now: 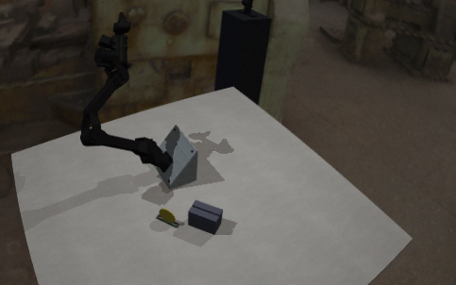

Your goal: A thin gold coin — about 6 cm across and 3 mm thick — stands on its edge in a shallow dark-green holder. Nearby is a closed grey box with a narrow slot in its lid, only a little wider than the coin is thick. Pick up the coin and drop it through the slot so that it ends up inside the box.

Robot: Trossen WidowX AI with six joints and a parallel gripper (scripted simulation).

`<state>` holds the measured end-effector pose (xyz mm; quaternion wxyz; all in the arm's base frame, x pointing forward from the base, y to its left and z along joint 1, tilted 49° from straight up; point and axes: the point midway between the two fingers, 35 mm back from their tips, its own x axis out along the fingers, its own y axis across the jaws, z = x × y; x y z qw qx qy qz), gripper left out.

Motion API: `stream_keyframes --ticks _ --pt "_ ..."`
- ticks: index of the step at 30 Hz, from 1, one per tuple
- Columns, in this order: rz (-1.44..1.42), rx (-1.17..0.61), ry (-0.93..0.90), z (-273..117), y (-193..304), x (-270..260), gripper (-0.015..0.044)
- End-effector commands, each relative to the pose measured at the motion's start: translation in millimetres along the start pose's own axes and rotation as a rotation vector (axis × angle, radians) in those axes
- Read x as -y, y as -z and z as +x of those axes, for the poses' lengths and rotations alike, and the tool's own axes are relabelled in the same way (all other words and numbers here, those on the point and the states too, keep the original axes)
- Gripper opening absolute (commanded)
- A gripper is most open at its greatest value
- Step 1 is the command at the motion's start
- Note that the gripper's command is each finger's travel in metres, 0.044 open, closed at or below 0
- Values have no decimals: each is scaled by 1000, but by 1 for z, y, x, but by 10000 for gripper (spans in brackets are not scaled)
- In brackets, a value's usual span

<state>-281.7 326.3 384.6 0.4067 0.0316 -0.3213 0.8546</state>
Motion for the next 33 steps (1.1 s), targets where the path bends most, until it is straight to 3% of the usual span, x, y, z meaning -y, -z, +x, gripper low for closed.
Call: stream_keyframes --ticks 1,9,15,22,33 --pt "1 -10 3 0 3 1 374" --pt "73 -426 145 -25 114 64 164" --pt "149 -754 299 -79 191 115 161" --pt "254 -1123 511 -173 256 162 161" --pt "457 -1685 890 -358 287 194 161"
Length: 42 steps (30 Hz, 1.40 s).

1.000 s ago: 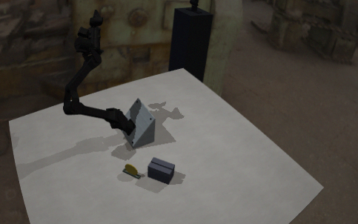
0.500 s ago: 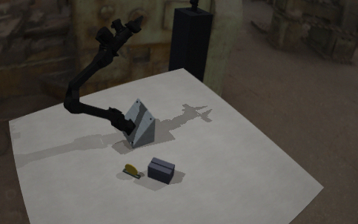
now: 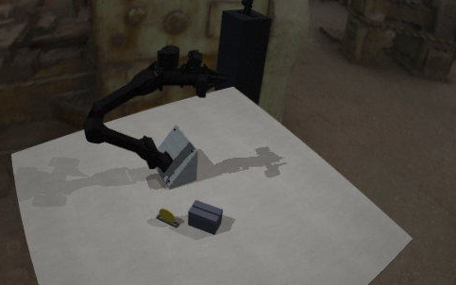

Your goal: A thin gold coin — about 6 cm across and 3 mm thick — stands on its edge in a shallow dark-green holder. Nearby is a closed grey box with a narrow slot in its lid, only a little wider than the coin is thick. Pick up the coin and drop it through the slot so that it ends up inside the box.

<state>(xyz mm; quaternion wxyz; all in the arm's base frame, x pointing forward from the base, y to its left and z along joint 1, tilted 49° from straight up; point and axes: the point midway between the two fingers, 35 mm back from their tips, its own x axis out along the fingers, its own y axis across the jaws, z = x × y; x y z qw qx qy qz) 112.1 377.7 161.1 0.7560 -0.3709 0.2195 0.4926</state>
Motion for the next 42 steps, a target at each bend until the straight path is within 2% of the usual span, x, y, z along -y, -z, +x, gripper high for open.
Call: stream_keyframes --ticks 1,6,10,16,22,31,36,42 --pt "109 -238 131 7 54 55 161" --pt "225 -512 265 -6 120 106 161" --pt "317 -740 363 -31 173 139 161" --pt "441 -1087 482 -89 242 172 161" --pt "538 -1431 549 -155 291 197 161" --pt "547 -1469 551 -157 295 194 161" --pt "513 -1515 417 -157 328 195 161" --pt "511 -1517 409 -157 331 195 161"
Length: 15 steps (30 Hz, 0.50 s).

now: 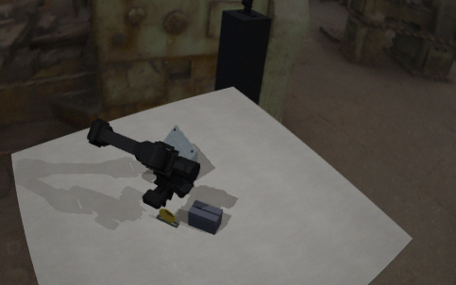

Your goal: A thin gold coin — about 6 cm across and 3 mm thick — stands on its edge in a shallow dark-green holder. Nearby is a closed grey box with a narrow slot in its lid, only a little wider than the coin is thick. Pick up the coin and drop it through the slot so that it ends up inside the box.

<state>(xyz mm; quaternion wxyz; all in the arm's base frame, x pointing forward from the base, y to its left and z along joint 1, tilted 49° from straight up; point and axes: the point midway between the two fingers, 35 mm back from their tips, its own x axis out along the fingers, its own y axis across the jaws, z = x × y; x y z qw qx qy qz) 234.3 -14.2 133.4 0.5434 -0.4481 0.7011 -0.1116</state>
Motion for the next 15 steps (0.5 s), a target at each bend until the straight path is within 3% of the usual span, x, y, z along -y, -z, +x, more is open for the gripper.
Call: stream_keyframes --ticks 1,15 --pt "-20 -2 -4 8 0 0 161" --pt "-20 0 -6 32 -1 1 161"
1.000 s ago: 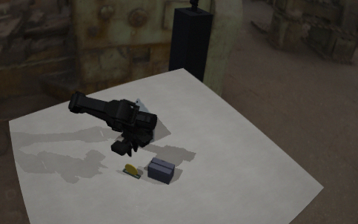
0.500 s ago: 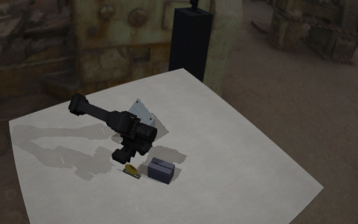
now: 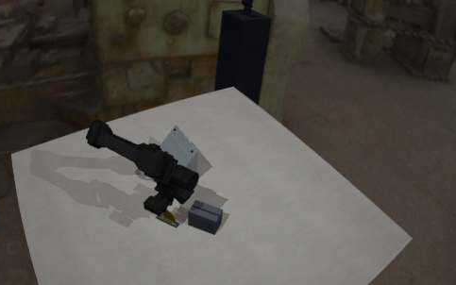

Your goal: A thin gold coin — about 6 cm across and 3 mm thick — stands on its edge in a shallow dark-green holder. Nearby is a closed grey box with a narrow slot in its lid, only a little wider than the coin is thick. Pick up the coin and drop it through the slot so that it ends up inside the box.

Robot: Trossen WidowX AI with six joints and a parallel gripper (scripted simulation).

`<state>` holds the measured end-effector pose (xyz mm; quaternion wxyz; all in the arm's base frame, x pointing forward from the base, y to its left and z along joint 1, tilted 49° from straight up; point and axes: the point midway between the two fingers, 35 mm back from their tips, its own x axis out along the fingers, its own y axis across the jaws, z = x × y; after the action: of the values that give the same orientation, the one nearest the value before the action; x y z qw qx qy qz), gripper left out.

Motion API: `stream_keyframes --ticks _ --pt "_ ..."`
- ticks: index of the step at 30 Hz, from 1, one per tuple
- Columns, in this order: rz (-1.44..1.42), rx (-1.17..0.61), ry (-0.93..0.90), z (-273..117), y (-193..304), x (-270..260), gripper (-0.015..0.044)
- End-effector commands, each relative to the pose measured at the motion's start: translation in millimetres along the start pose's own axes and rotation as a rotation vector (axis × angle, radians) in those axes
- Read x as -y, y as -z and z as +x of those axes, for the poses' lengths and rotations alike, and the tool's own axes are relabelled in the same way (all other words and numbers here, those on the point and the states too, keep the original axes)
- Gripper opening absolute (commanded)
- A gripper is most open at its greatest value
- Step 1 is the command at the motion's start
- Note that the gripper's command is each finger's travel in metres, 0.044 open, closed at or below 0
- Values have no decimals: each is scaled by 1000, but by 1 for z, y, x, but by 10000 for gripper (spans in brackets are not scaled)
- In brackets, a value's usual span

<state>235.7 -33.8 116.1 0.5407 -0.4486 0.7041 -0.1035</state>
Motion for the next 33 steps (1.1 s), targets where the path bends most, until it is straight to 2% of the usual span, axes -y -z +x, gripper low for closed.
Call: stream_keyframes --ticks 1,33 --pt "-5 0 4 8 0 0 161" --pt "-4 -3 9 59 2 1 161"
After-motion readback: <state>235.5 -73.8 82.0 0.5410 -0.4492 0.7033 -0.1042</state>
